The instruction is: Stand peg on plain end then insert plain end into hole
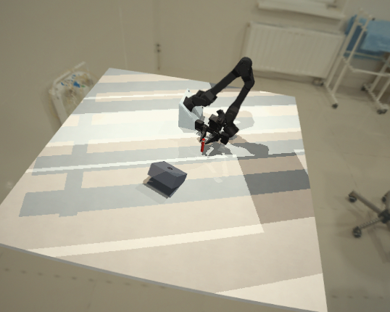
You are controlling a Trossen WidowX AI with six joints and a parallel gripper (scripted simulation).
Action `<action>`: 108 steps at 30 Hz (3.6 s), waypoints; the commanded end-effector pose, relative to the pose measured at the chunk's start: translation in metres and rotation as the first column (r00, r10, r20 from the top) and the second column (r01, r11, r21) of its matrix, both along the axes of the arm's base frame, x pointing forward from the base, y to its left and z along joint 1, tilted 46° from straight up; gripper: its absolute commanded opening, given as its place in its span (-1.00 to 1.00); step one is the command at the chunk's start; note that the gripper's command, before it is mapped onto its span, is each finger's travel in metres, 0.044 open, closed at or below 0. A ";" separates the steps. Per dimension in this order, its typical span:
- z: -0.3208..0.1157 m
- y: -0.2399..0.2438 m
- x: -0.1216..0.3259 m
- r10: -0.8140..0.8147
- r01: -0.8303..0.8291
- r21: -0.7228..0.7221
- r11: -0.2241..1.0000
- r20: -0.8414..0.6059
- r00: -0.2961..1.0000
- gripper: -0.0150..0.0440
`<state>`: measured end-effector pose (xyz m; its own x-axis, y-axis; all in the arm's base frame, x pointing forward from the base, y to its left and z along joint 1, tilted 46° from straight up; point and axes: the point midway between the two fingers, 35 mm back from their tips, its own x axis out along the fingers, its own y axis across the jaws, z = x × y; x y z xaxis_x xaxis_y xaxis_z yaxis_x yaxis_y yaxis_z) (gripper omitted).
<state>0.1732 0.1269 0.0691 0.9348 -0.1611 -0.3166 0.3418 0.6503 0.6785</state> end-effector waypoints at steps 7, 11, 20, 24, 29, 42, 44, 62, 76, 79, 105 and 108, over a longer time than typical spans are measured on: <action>0.000 0.000 0.000 0.000 0.000 -0.001 1.000 0.000 1.000 -0.05; 0.000 0.000 0.000 0.000 0.000 -0.001 1.000 0.000 1.000 -0.05; 0.000 0.000 0.000 0.000 0.000 -0.001 1.000 0.000 1.000 -0.05; 0.000 0.000 0.000 0.000 0.000 -0.001 1.000 0.000 1.000 0.13; 0.000 0.000 0.000 0.000 0.000 -0.001 1.000 0.000 1.000 0.57; 0.004 -0.002 0.001 -0.003 0.003 0.000 1.000 -0.006 1.000 1.00; 0.014 -0.006 0.005 -0.010 0.010 0.002 1.000 -0.019 1.000 1.00; 0.103 -0.095 0.003 -0.006 0.007 0.012 1.000 -0.023 1.000 1.00; 0.099 -0.110 -0.003 0.058 -0.078 -0.119 0.990 -0.165 0.985 1.00; 0.091 -0.108 -0.003 0.080 -0.122 -0.158 0.980 -0.249 0.965 1.00; 0.035 -0.085 -0.013 0.350 -0.512 0.068 0.856 -0.806 0.478 1.00; 0.033 -0.082 -0.014 0.404 -0.529 0.146 0.836 -0.817 0.411 1.00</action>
